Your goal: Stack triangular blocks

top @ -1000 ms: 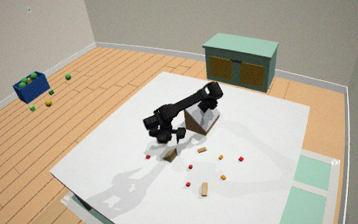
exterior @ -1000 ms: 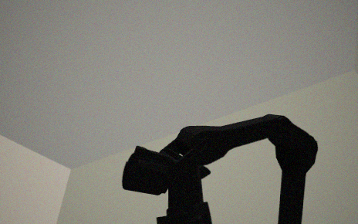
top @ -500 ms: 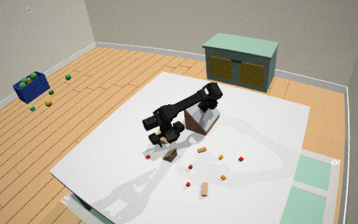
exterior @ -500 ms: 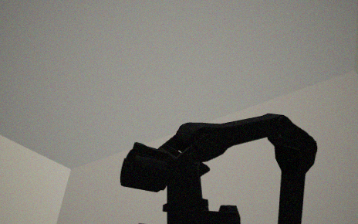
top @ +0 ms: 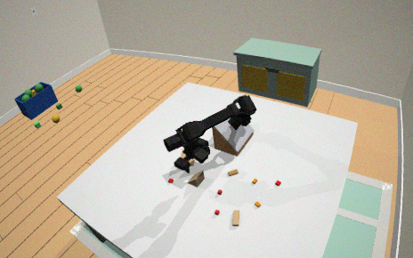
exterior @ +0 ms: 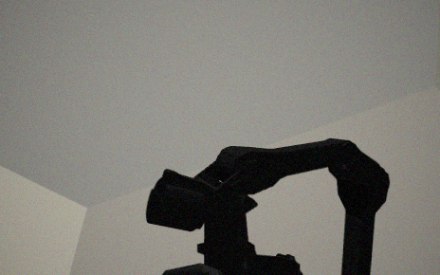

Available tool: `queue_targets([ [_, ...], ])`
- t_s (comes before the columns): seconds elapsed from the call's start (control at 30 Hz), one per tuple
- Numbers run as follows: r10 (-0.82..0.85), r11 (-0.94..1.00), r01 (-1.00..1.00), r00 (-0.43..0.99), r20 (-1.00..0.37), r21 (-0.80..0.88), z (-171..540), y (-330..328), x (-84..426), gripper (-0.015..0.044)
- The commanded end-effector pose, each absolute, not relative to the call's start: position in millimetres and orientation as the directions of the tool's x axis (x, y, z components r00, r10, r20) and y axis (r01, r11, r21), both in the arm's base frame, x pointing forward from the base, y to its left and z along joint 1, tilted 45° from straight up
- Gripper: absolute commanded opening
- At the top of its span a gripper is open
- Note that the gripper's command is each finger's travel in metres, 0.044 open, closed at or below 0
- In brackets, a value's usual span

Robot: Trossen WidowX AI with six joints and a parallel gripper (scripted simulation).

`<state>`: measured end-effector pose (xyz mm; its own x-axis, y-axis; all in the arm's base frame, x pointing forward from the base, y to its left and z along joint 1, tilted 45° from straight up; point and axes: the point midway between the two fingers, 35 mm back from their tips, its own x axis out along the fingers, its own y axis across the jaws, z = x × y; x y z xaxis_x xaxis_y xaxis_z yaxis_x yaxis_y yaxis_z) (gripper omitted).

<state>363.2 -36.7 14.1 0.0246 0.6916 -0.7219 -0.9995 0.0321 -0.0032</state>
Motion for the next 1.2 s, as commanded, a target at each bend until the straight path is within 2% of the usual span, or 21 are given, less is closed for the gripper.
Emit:
queue_targets([
  [0.0, 0.695, 0.018, -1.0, 0.028, -0.719, -0.022, 15, -36, 365, 0.044],
  [1.17, 0.693, 0.02, -1.0, 0.027, -0.72, -0.019, -26, 1, 370, 0.044],
])
